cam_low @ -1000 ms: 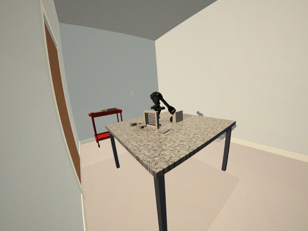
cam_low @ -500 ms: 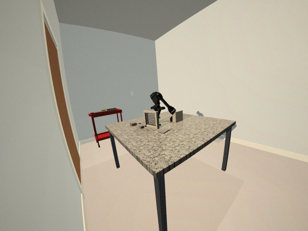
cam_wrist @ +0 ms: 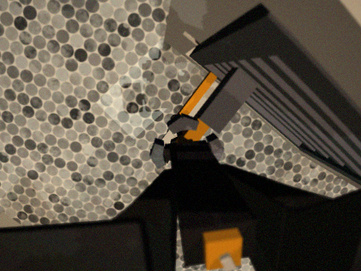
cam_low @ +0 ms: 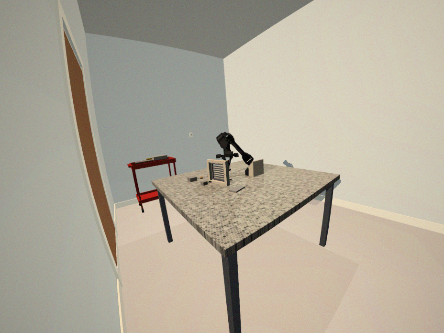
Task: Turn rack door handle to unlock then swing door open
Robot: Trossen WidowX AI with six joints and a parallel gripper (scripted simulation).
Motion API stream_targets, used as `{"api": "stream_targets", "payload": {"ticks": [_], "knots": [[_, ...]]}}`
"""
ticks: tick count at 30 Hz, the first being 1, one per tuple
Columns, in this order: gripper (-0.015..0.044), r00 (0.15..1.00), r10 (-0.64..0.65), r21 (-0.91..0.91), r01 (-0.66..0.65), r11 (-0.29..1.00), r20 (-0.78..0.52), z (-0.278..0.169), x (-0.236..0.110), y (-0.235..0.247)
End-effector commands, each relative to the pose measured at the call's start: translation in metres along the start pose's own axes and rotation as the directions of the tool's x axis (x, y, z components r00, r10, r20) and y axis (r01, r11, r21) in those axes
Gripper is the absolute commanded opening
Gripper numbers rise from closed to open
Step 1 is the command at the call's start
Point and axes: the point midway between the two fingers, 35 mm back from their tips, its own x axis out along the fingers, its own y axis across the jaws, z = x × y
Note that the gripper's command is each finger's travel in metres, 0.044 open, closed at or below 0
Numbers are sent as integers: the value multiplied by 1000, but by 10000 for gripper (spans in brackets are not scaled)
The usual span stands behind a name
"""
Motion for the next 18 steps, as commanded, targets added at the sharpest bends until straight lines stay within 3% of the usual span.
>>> {"api": "stream_targets", "payload": {"ticks": [1, 9, 18], "knots": [[8, 1000, 0, -200, 0, 980, 0, 0, 0, 0], [8, 1000, 0, -561, 0, 828, -1, 0, 0, 0], [8, 1000, 0, -862, 0, 507, -1, 0, 0, 0]]}}
